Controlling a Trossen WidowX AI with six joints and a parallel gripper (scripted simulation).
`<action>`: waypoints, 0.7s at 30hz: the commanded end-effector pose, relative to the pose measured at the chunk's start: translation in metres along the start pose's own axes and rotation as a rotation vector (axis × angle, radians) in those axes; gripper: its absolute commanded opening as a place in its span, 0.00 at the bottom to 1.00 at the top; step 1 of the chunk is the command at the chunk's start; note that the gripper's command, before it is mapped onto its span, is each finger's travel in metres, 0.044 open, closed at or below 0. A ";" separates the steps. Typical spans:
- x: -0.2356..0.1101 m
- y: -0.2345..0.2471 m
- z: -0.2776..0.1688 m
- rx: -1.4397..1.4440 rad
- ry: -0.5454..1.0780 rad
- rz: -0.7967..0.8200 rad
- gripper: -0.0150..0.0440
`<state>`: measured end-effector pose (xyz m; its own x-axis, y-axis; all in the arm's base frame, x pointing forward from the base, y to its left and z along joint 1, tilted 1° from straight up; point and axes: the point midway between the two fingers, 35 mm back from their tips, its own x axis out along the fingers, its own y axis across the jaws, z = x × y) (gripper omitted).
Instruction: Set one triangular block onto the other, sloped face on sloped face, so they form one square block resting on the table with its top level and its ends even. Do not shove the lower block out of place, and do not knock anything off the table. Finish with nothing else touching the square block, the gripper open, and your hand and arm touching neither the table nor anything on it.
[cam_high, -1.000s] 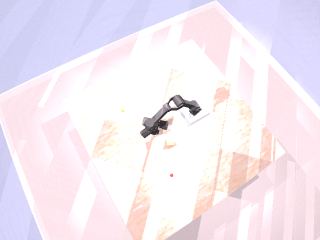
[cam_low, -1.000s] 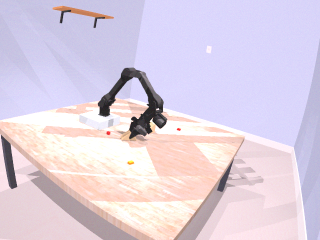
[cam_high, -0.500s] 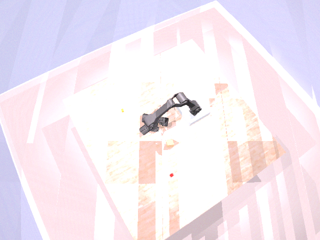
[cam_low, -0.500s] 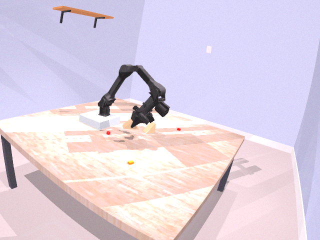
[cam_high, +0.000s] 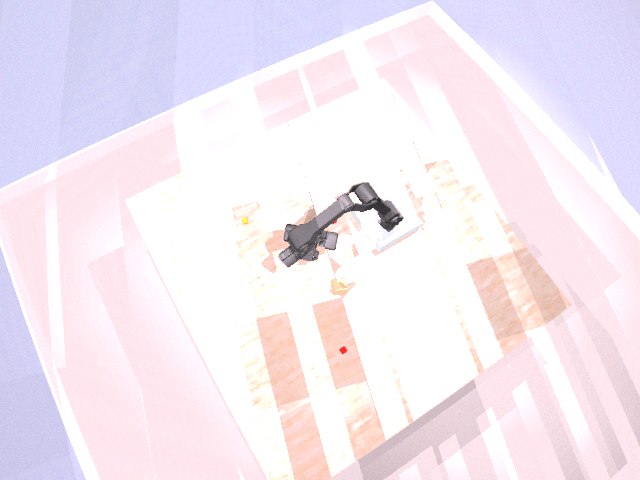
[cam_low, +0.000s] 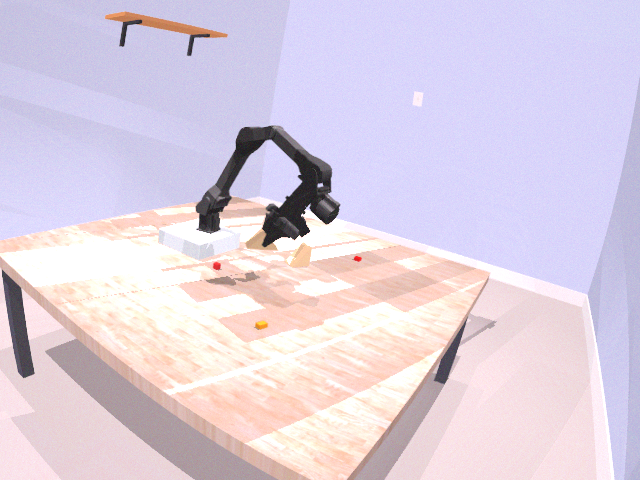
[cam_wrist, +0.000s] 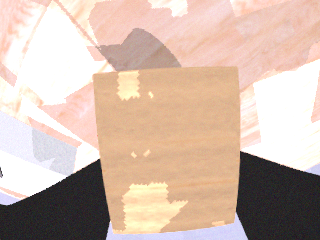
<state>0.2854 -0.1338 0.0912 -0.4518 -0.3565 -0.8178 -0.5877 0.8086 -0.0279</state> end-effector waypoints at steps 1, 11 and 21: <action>0.001 0.000 -0.001 -0.007 -0.017 0.009 0.25; 0.012 0.003 -0.008 -0.109 -0.298 0.084 0.25; 0.012 0.002 -0.015 -0.221 -0.594 0.032 0.25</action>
<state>0.2699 -0.1435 0.0862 -0.1492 -0.0091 -0.9888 -0.6937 0.7135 0.0981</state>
